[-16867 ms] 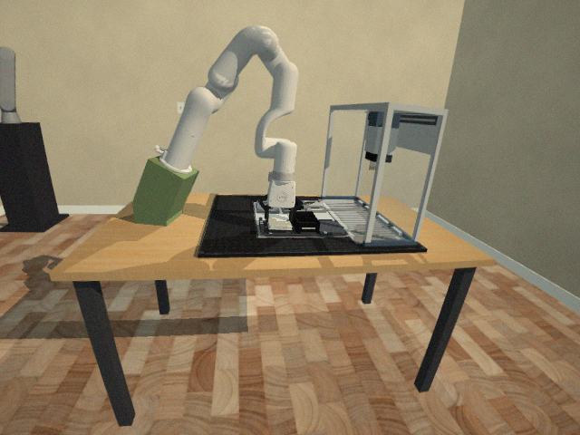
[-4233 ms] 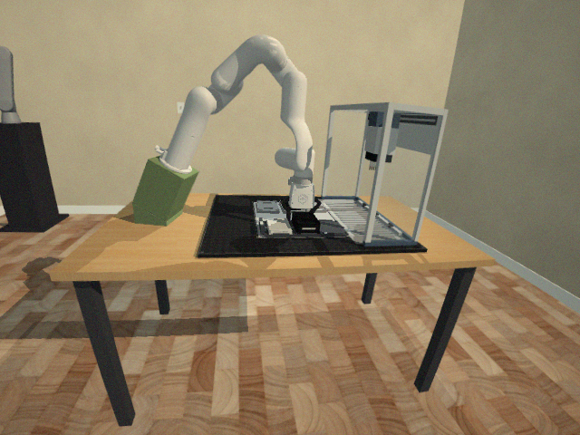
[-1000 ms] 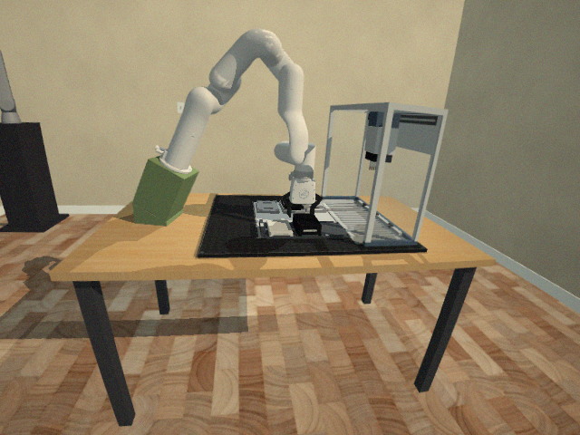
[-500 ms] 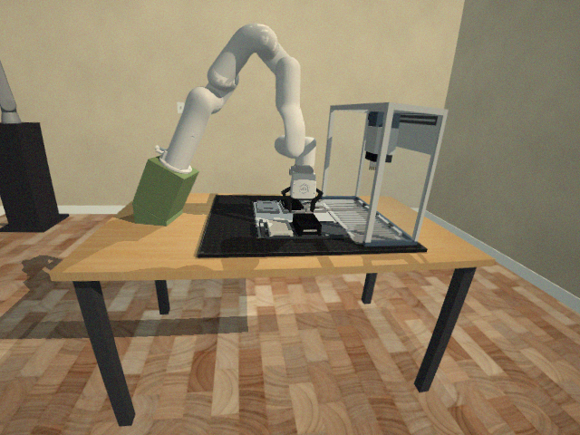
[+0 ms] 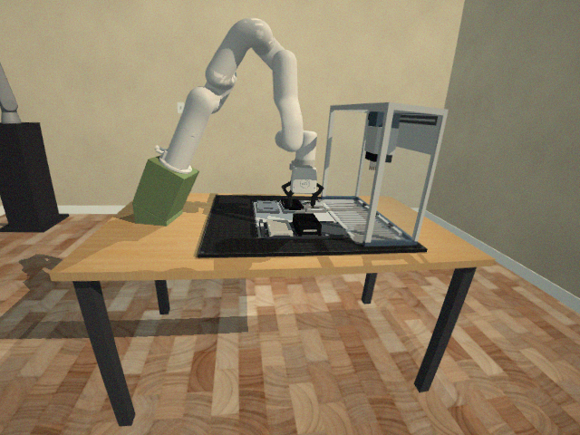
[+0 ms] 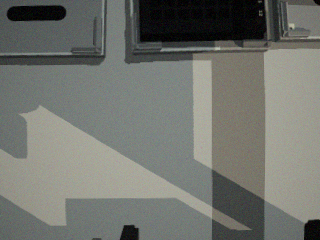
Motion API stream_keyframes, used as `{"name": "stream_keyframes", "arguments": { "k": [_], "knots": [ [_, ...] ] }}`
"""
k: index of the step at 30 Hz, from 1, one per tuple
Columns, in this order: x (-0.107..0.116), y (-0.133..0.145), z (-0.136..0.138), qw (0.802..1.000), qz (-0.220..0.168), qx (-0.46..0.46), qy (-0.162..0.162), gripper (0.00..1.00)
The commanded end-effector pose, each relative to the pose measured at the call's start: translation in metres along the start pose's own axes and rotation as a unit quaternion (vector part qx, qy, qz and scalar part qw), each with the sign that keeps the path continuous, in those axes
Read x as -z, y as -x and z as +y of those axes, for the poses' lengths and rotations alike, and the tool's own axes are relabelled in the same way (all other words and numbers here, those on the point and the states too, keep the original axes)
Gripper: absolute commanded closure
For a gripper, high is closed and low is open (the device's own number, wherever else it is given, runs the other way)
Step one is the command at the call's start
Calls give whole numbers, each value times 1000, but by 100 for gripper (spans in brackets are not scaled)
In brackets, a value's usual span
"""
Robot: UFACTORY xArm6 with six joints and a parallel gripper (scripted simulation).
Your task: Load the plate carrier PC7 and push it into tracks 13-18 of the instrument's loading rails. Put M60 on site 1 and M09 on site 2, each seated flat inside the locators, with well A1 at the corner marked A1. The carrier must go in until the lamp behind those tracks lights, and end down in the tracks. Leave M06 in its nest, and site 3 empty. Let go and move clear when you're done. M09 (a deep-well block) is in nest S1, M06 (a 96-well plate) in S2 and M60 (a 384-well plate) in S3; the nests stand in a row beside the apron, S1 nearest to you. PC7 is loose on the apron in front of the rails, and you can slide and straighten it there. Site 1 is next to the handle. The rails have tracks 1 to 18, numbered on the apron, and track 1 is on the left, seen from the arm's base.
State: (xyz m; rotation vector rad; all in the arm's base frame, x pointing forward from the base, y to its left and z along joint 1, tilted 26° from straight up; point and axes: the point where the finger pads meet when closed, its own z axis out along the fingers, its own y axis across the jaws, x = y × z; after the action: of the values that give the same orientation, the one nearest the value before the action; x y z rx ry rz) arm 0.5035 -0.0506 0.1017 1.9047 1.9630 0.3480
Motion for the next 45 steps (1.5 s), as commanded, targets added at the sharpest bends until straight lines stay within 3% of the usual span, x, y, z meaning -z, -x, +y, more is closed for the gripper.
{"name": "stream_keyframes", "arguments": {
  "k": [1,31,41,45],
  "knots": [
    [7,0,1,1000,0,0,1,0],
    [50,0,1,1000,0,0,2,0],
    [50,0,1,1000,0,0,2,0],
    [50,20,1,1000,0,0,2,0]
  ]
}}
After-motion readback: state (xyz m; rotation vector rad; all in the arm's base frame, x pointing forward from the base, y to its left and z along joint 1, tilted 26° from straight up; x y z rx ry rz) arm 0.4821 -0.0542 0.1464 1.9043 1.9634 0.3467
